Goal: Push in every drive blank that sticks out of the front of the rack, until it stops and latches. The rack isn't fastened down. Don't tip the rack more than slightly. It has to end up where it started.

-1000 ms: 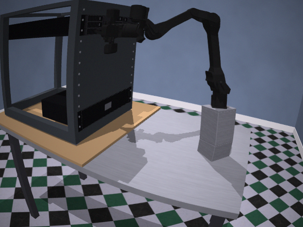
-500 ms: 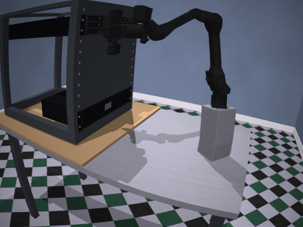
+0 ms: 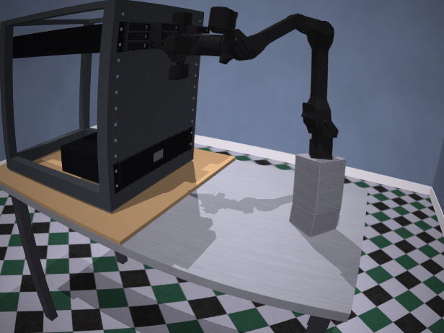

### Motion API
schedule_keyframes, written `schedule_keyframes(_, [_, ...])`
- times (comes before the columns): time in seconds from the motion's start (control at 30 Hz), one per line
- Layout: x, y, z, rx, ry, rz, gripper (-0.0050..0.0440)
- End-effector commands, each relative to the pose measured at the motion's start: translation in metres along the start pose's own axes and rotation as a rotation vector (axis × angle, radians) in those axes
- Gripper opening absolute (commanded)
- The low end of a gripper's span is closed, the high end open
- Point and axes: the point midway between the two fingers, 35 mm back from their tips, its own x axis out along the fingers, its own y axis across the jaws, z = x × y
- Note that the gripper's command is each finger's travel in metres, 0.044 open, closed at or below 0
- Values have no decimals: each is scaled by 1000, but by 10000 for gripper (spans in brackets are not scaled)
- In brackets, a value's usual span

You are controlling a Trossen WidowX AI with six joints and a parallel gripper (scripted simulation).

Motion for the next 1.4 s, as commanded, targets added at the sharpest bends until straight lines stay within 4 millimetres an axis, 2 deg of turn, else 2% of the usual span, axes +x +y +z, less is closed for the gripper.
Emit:
schedule_keyframes(0.0, [-5,-8,-4,11,7,-16,-50])
schedule_keyframes(0.33, [-5,-9,-6,11,7,-16,-50])
schedule_keyframes(0.43, [-5,-12,-12,11,7,-16,-50])
schedule_keyframes(0.6, [-7,-23,-35,11,7,-16,-50])
schedule_keyframes(0.83, [-11,-46,-84,11,7,-16,-50])
schedule_keyframes(0.9, [-11,-46,-84,11,7,-16,-50])
schedule_keyframes(1.03, [-13,-56,-105,11,7,-16,-50])
schedule_keyframes(1.13, [-14,-60,-114,11,7,-16,-50])
schedule_keyframes(1.37, [-13,-62,-117,11,7,-16,-50])
